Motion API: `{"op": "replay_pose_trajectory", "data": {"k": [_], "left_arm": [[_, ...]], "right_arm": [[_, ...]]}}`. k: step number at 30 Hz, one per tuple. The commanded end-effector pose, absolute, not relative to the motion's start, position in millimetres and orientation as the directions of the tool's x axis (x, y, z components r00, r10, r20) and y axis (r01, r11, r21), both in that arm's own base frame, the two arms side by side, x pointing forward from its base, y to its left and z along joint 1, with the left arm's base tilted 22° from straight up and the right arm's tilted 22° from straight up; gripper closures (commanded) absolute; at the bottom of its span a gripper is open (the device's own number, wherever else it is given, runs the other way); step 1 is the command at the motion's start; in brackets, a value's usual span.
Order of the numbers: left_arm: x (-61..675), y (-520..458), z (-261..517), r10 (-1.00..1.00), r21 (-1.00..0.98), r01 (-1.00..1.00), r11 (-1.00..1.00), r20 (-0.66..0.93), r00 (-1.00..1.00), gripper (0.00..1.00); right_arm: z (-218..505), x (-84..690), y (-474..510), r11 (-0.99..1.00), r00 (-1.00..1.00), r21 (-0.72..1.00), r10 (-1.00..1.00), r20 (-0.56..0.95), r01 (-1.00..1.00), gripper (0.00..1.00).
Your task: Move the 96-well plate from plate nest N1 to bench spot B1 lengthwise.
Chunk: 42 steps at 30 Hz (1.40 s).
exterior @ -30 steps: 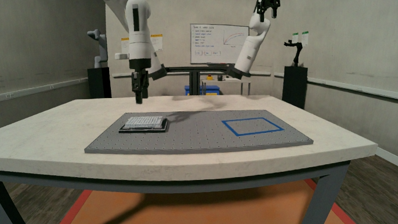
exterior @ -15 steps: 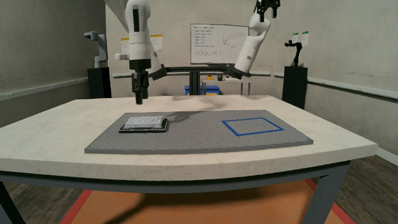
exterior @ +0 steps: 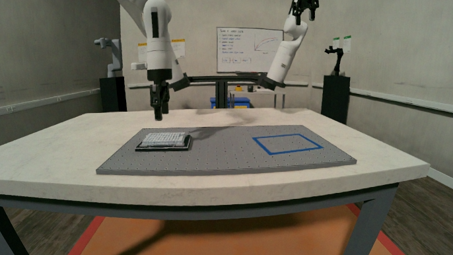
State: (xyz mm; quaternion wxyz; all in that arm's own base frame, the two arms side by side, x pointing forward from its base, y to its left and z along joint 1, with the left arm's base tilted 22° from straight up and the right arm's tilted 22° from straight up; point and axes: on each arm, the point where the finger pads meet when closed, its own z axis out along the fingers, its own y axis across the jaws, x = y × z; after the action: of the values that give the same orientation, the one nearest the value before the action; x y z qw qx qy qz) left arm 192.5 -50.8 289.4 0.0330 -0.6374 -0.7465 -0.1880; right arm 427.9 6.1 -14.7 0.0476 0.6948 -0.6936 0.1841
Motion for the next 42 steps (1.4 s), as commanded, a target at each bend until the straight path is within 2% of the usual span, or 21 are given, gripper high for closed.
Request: {"op": "replay_pose_trajectory", "data": {"k": [1, 42], "left_arm": [[193, -51, 290, 0.939, 0.24, 0.964, 0.116, 0.289, -0.185, 0.002], [193, -51, 290, 0.939, 0.24, 0.964, 0.116, 0.289, -0.185, 0.002]], "right_arm": [[-15, 428, 6, -0.034, -0.03, -0.191, -0.946, 0.321, -0.981, 0.002], [-26, 431, 2, -0.034, -0.03, -0.191, -0.946, 0.321, -0.981, 0.002]]}}
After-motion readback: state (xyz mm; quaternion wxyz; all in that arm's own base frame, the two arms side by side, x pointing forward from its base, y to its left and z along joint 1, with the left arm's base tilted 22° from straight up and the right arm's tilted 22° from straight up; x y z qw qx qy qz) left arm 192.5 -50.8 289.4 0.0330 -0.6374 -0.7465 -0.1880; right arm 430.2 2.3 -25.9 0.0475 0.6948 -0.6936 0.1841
